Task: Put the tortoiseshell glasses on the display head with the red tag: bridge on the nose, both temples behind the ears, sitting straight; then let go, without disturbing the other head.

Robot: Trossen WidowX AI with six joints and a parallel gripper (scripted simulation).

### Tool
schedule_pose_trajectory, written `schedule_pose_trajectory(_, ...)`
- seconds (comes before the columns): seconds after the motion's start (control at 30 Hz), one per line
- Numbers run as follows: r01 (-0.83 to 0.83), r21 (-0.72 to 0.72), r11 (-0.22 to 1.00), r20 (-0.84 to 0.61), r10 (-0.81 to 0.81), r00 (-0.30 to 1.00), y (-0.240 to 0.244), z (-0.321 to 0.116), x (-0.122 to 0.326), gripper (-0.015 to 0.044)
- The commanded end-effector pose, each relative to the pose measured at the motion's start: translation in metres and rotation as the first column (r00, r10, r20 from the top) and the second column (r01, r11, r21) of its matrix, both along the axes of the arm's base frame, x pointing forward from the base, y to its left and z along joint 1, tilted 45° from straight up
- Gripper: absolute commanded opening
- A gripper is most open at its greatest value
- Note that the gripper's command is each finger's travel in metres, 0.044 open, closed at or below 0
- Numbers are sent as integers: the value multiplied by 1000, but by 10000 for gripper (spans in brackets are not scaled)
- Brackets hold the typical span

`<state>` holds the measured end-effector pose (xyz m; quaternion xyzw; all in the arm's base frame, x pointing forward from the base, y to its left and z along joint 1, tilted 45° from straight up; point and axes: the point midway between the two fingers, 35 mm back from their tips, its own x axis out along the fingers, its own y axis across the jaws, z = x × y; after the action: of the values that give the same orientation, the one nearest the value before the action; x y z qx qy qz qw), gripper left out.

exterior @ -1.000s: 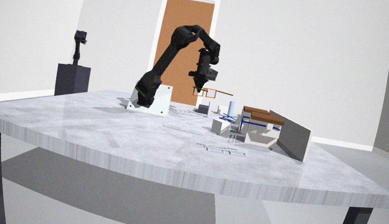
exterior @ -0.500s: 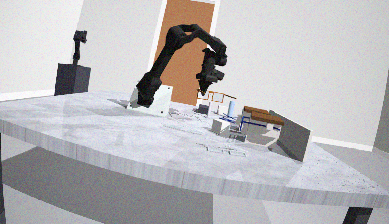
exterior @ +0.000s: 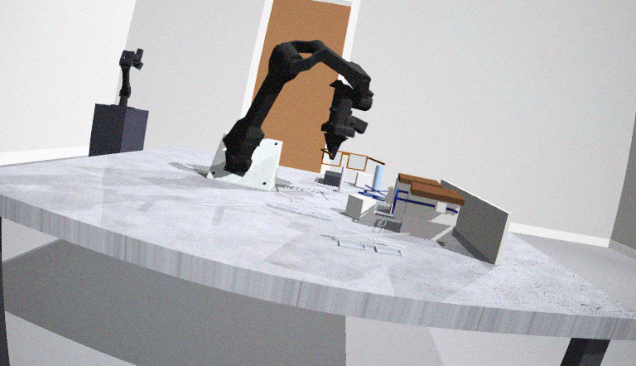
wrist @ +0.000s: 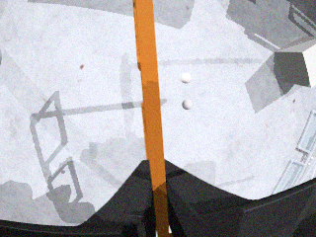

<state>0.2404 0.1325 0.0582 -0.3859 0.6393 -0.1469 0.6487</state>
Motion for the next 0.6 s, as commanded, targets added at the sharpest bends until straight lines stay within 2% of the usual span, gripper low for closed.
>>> schedule_pose_trajectory(0.0, -5, -4, 1000, -2, 5, 1000, -3, -2, 1, 0)
schedule_pose_trajectory(0.57, -6, -2, 1000, -2, 6, 1000, -12, -13, 4, 0)
